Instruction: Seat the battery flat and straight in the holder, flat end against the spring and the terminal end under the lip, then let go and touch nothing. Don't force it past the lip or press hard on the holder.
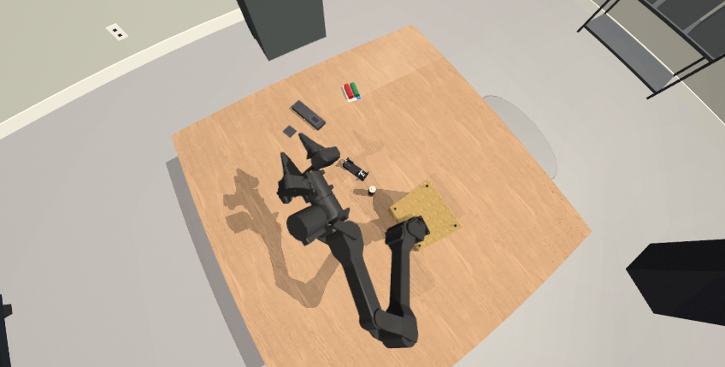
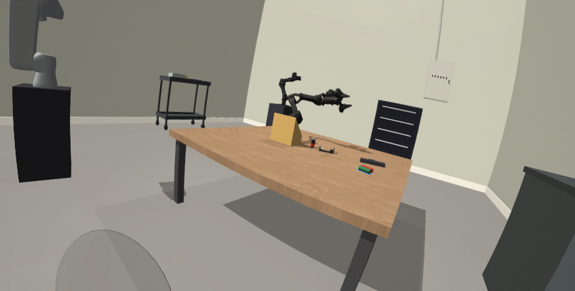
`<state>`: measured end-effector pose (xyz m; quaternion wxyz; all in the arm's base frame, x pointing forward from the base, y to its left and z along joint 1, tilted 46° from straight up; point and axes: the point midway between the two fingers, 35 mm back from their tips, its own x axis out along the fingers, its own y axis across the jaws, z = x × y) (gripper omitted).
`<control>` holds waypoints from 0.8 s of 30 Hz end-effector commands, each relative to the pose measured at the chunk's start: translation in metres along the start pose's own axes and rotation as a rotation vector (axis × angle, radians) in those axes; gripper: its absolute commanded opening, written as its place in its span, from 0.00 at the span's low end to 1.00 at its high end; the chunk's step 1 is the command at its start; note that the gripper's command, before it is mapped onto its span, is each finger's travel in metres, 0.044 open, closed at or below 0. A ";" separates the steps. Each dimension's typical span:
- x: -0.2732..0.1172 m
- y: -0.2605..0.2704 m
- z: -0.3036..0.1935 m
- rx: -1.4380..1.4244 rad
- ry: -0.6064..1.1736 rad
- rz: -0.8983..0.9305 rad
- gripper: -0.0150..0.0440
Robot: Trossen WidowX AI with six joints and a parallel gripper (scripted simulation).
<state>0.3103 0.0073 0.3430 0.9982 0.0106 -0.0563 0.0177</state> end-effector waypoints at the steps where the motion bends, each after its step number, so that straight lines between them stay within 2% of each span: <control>1: 0.002 -0.001 -0.004 -0.007 0.018 0.000 0.89; 3: 0.011 -0.007 -0.038 -0.056 0.161 0.006 0.80; 5: 0.017 -0.018 -0.090 -0.111 0.383 0.030 0.71; 8: 0.012 -0.028 -0.139 -0.137 0.600 0.071 0.58; 15: -0.050 -0.043 -0.252 -0.022 1.189 0.290 0.26; 20: -0.111 -0.033 -0.284 0.262 1.496 0.509 0.25; 24: -0.144 -0.021 -0.279 0.560 1.616 0.664 0.25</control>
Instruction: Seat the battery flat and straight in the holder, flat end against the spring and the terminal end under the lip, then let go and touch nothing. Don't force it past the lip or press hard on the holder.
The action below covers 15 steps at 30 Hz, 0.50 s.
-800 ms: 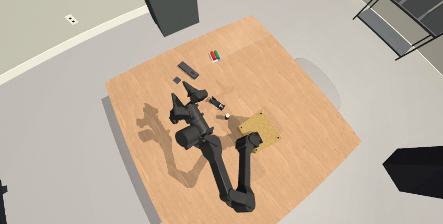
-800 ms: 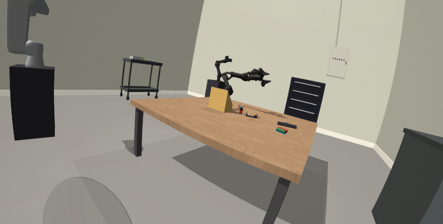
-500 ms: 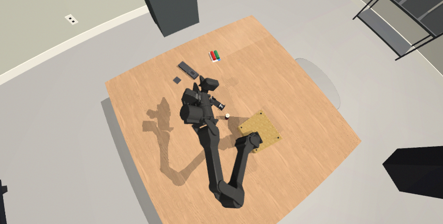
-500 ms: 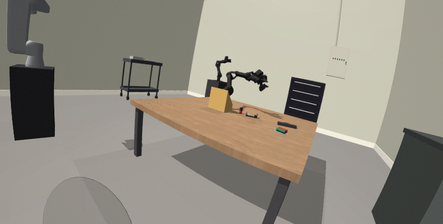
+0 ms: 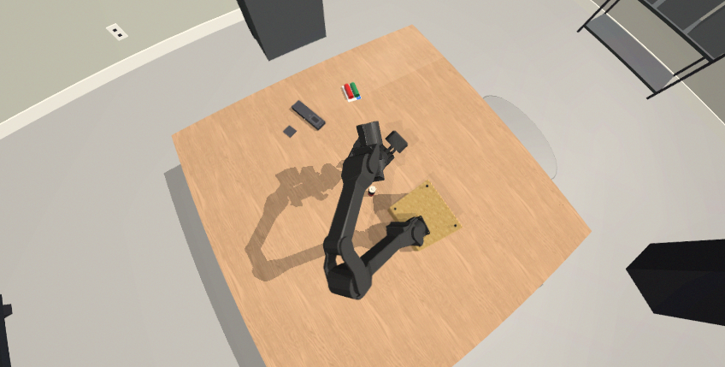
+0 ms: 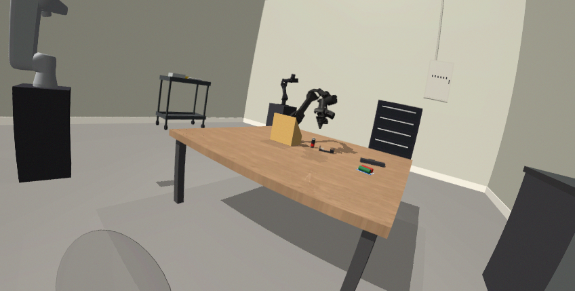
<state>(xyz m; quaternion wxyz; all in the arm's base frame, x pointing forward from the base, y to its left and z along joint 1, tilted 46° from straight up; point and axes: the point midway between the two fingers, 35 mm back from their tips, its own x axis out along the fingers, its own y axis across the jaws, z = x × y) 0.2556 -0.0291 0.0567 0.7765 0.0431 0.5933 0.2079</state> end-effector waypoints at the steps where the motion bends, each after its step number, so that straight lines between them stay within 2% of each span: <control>1: 0.001 0.029 -0.053 0.194 0.218 0.452 0.25; 15: 0.006 0.031 -0.053 0.194 0.218 0.451 0.25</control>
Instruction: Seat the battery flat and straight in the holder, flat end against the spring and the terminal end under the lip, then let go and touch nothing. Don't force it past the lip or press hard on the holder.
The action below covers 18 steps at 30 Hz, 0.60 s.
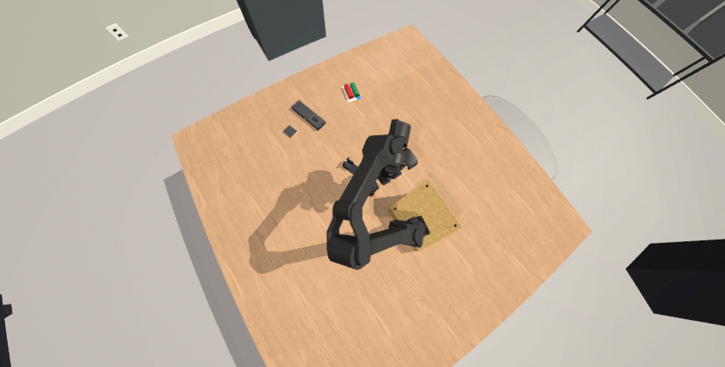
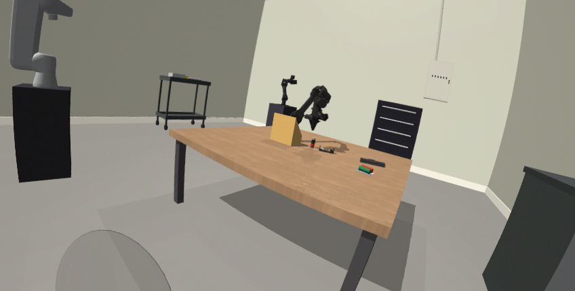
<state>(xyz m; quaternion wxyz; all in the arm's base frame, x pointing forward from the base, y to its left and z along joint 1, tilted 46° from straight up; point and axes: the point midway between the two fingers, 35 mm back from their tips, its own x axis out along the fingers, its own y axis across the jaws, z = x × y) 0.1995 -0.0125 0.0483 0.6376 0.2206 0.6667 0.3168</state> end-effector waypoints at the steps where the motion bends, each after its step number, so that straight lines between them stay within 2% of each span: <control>1: 0.012 0.001 0.001 0.002 0.001 0.013 0.25; 9: 0.075 0.003 0.000 0.001 0.000 0.017 0.25; 18: 0.080 0.009 0.000 0.001 0.001 0.017 0.25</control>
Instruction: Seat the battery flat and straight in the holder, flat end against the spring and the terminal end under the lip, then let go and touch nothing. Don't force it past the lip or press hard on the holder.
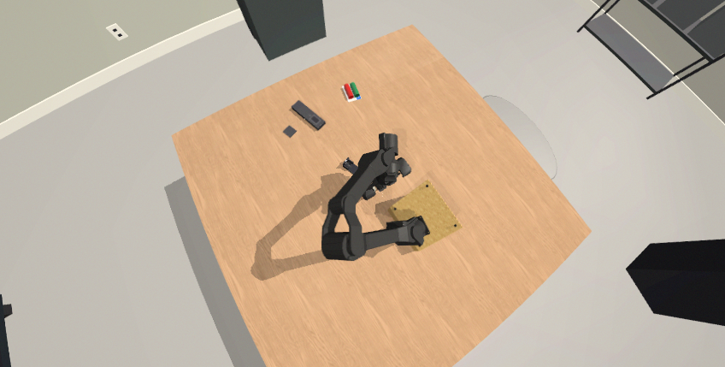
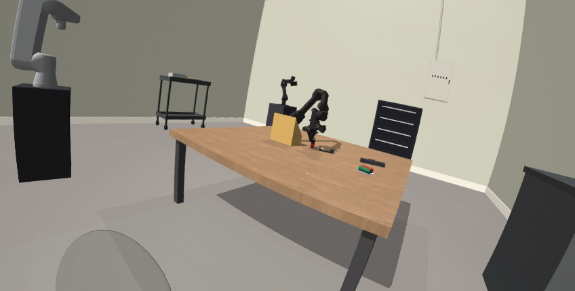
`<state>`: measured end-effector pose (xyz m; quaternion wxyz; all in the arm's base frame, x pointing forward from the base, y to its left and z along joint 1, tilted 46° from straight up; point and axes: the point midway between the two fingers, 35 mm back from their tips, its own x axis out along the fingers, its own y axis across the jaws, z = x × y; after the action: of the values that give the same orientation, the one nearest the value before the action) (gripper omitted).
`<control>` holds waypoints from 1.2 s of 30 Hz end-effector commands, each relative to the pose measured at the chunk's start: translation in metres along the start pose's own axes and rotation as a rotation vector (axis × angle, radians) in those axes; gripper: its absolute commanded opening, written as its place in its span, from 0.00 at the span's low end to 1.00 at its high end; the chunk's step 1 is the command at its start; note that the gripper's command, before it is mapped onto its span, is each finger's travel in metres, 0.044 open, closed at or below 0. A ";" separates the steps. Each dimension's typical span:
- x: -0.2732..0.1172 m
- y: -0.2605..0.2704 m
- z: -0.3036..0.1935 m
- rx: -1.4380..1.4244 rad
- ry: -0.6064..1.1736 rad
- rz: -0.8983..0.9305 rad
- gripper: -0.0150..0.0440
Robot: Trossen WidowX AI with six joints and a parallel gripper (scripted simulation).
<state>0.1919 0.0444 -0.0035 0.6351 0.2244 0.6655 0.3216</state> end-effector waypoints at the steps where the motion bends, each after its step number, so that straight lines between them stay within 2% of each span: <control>1: 0.002 0.006 0.000 0.002 -0.001 0.004 0.25; 36: 0.002 0.063 0.000 0.003 -0.001 0.007 0.25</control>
<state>0.1881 0.0838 0.0358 0.6387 0.2236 0.6629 0.3203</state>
